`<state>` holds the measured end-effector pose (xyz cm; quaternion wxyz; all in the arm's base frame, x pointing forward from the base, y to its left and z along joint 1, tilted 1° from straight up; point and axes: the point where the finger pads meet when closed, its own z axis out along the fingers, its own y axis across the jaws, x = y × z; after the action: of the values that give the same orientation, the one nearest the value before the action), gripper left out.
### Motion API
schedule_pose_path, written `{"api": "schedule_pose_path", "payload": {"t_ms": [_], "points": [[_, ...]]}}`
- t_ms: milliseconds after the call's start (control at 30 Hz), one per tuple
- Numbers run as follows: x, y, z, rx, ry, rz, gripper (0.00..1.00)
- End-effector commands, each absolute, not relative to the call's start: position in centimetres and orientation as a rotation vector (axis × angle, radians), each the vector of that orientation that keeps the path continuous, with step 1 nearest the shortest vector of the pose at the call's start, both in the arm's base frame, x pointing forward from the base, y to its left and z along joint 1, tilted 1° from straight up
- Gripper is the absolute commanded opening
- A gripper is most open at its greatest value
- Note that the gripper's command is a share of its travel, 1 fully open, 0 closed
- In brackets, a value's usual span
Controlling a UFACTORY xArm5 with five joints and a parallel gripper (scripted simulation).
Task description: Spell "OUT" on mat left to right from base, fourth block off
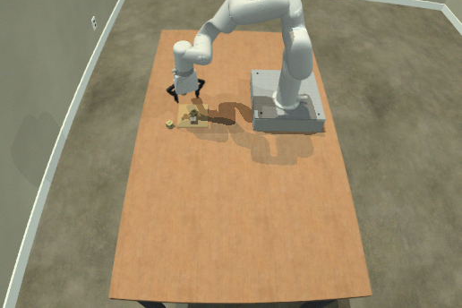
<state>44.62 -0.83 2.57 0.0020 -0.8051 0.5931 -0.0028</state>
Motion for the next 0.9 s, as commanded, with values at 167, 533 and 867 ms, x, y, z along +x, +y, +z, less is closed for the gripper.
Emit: {"api": "schedule_pose_path", "payload": {"t_ms": [167,533,867], "points": [[46.3,-5.3,2.3,-2.746,1.522,-0.008,1.0],[47.3,-10.4,1.9,-2.925,1.144,-0.007,1.0],[47.7,-14.6,1.6,-3.029,0.832,-0.006,1.0]]}}
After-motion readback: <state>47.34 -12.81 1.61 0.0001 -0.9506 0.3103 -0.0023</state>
